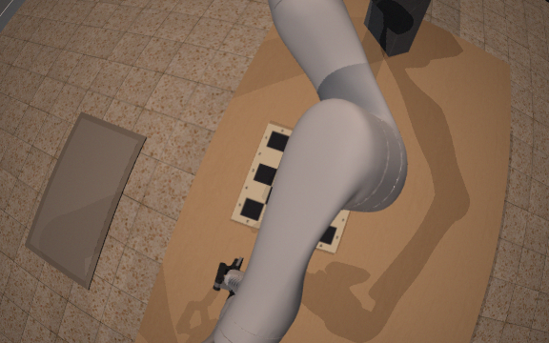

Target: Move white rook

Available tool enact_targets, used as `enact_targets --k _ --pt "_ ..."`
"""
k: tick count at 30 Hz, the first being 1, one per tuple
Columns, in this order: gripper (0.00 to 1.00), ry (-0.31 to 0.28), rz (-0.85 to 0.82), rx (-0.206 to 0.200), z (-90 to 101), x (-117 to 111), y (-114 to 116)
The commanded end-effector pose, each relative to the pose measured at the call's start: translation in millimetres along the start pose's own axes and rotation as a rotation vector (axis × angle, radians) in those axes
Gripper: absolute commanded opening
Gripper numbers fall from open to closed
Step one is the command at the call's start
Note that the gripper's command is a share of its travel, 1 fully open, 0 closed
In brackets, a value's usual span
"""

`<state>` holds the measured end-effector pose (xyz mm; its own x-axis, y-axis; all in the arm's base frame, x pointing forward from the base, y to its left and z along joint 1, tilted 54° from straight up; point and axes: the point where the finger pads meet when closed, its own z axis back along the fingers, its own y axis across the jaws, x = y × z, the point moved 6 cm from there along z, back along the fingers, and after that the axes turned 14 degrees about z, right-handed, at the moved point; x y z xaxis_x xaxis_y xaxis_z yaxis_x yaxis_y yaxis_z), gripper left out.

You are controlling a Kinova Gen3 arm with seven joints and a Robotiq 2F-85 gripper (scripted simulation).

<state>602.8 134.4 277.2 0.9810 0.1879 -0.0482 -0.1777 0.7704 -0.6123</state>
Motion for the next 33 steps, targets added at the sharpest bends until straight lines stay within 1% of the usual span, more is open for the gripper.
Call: enact_targets --k 1,3,6,9,21,27,33 --pt "1.00 -0.020 0.008 0.008 24.9 -10.6 9.3" --pt "1.00 -0.020 0.008 0.008 24.9 -10.6 9.3" --pt "1.00 -0.020 0.008 0.008 36.1 -18.7 11.0" --pt "1.00 -0.020 0.008 0.008 40.8 -22.1 11.7" --pt "1.00 -0.020 0.005 0.011 37.2 -22.2 12.4" --pt "1.00 -0.036 0.004 0.035 31.3 -24.8 24.2" --pt "1.00 -0.072 -0.005 0.079 19.7 -31.5 47.3"
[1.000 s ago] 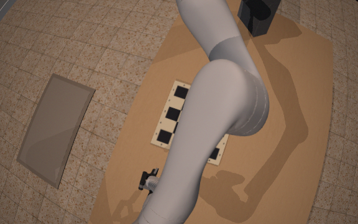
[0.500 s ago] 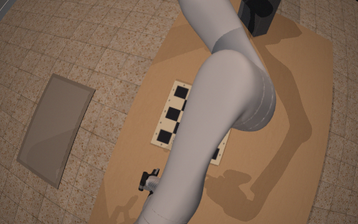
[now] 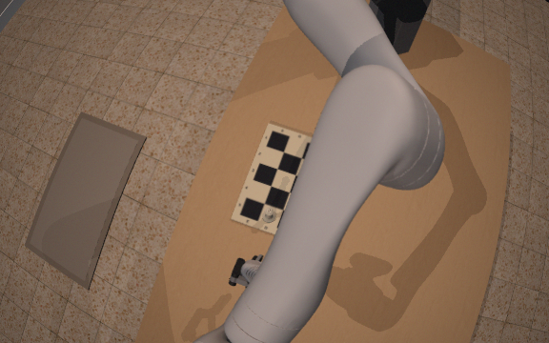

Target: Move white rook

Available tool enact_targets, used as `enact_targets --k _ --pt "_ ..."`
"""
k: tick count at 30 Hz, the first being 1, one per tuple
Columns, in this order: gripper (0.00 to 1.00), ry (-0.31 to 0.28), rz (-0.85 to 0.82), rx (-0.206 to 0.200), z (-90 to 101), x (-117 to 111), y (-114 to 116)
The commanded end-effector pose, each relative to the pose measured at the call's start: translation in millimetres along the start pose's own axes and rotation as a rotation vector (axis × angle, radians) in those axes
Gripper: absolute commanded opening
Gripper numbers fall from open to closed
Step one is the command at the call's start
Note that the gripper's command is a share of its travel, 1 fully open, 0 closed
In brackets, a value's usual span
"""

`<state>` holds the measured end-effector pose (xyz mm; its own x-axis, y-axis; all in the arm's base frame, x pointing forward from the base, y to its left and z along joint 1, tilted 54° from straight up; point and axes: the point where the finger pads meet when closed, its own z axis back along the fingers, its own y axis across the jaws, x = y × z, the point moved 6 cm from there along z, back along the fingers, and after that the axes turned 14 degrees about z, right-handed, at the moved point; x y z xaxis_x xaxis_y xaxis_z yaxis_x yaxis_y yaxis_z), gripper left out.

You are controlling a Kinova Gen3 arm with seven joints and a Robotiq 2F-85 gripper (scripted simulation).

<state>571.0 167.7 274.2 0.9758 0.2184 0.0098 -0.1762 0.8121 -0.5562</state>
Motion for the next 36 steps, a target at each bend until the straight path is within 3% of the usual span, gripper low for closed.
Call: enact_targets --k 1,8,19,21,27,36 --pt "1.00 -0.015 0.001 0.019 -4.0 -8.9 18.6" --pt "1.00 -0.066 -0.023 0.065 -19.0 -21.8 43.0" --pt "1.00 -0.232 -0.144 0.132 -55.1 -73.2 83.9" --pt "1.00 -0.232 -0.144 0.132 -55.1 -73.2 83.9" --pt "1.00 -0.339 -0.245 0.125 -71.3 -113.0 85.7" --pt "1.00 -0.486 -0.401 0.070 -87.2 -177.6 63.7"
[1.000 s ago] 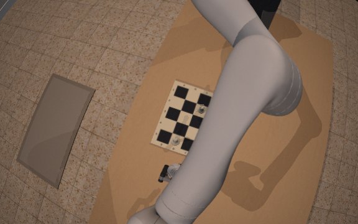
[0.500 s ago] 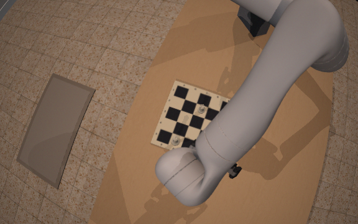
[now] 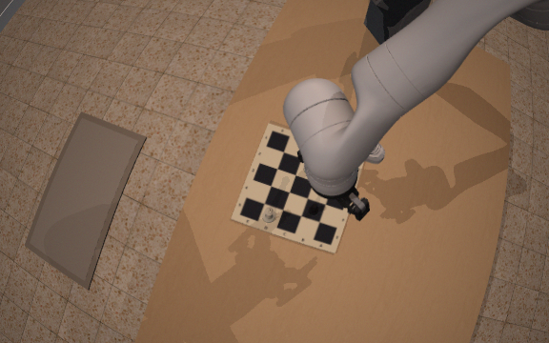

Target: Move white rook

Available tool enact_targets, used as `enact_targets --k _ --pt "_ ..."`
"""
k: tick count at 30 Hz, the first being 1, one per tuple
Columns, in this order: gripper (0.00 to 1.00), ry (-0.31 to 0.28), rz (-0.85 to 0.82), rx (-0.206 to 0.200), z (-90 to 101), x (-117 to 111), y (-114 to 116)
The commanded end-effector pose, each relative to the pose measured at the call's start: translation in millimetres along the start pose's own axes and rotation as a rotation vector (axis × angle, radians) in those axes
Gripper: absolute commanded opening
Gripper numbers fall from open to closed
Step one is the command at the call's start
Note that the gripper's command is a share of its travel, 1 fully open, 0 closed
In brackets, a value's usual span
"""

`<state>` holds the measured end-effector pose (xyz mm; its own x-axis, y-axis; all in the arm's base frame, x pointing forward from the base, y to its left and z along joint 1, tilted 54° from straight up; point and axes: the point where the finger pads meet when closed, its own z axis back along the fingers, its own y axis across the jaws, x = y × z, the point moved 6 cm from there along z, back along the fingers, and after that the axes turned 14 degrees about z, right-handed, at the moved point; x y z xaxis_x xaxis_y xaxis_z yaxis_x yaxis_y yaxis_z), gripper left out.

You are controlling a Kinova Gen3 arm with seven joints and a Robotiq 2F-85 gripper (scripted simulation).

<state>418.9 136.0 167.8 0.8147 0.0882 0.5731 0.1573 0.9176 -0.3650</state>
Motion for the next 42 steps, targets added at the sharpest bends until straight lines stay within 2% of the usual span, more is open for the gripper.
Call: enact_targets --k 1,10,16,42 --pt "1.00 -0.025 -0.001 -0.016 8.5 -19.3 -4.5" --pt "1.00 -0.127 -0.085 -0.071 23.1 -50.2 -43.6" --pt "1.00 -0.164 -0.116 -0.095 29.5 -61.8 -59.7" --pt "1.00 -0.174 -0.123 -0.102 31.3 -65.1 -64.3"
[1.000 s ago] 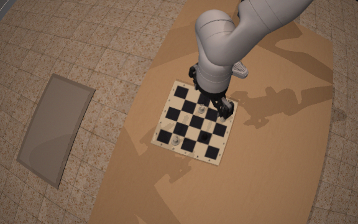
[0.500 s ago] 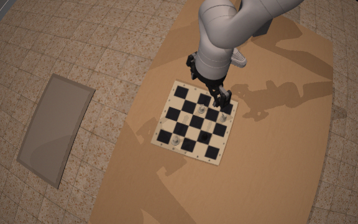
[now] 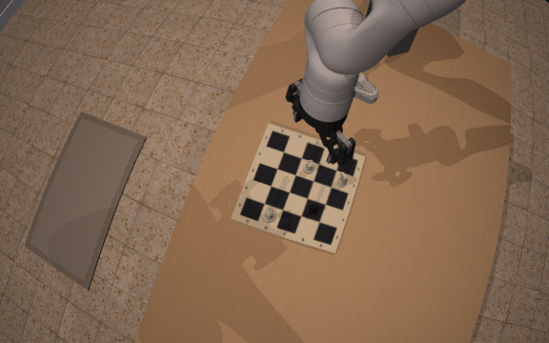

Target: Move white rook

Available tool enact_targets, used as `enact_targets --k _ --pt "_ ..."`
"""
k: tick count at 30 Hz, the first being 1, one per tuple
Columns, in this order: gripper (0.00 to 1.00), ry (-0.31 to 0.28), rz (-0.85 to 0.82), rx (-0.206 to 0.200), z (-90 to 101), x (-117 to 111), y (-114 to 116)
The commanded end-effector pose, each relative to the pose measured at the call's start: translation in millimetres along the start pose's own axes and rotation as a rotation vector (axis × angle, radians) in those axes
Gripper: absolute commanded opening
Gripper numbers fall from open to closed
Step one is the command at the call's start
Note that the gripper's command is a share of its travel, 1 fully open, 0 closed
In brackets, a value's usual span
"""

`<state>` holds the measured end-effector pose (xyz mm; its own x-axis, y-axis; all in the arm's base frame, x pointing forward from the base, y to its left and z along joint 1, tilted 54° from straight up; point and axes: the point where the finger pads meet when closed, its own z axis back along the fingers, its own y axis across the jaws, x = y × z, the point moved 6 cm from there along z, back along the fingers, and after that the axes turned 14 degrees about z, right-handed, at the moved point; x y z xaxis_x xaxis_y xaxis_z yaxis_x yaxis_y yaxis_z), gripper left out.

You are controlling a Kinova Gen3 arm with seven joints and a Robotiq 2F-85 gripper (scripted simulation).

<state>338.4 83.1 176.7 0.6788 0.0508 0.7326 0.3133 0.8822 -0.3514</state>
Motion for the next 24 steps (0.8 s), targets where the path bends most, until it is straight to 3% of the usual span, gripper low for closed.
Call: enact_targets --k 1,13,24 --pt "1.00 0.000 0.002 0.001 0.2 0.1 0.2" --pt "1.00 0.000 0.062 0.001 -1.5 0.1 0.4" --pt "1.00 0.000 0.259 0.001 -7.2 -0.1 1.0"
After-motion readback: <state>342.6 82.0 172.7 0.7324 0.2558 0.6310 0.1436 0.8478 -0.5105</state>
